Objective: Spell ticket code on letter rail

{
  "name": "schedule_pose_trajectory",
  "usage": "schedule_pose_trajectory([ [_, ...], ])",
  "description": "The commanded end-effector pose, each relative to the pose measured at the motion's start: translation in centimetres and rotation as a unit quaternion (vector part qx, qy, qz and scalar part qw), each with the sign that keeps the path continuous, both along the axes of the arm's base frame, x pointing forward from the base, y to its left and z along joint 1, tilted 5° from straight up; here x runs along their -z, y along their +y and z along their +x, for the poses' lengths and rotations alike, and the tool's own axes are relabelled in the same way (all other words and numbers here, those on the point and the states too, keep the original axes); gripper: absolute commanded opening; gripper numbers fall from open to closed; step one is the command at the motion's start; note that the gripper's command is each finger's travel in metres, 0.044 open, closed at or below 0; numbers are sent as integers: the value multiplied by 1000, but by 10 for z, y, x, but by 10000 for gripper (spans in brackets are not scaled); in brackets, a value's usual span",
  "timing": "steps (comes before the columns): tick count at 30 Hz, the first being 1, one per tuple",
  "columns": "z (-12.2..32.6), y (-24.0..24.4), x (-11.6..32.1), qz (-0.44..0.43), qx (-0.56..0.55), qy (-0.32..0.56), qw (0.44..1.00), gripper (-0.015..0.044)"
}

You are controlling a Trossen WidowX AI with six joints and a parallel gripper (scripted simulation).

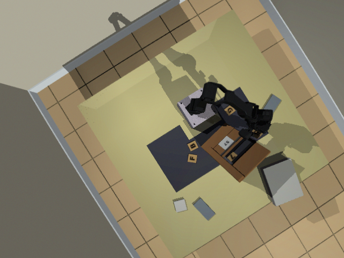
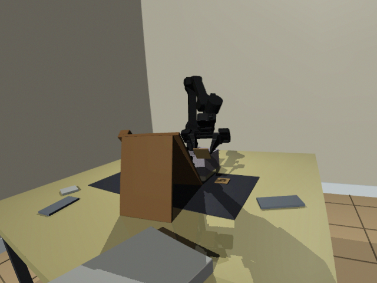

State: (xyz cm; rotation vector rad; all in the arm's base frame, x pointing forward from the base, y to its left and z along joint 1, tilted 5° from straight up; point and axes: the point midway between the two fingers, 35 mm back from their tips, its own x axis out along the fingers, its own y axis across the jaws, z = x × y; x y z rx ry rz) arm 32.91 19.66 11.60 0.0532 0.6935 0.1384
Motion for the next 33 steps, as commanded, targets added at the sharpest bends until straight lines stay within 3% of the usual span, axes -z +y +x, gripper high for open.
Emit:
schedule_pose_trajectory([
  [1, 1, -2, -3, 3, -1, -4, 1000, 0],
  [33, 3, -18, -1, 2, -1, -5, 1000, 0],
])
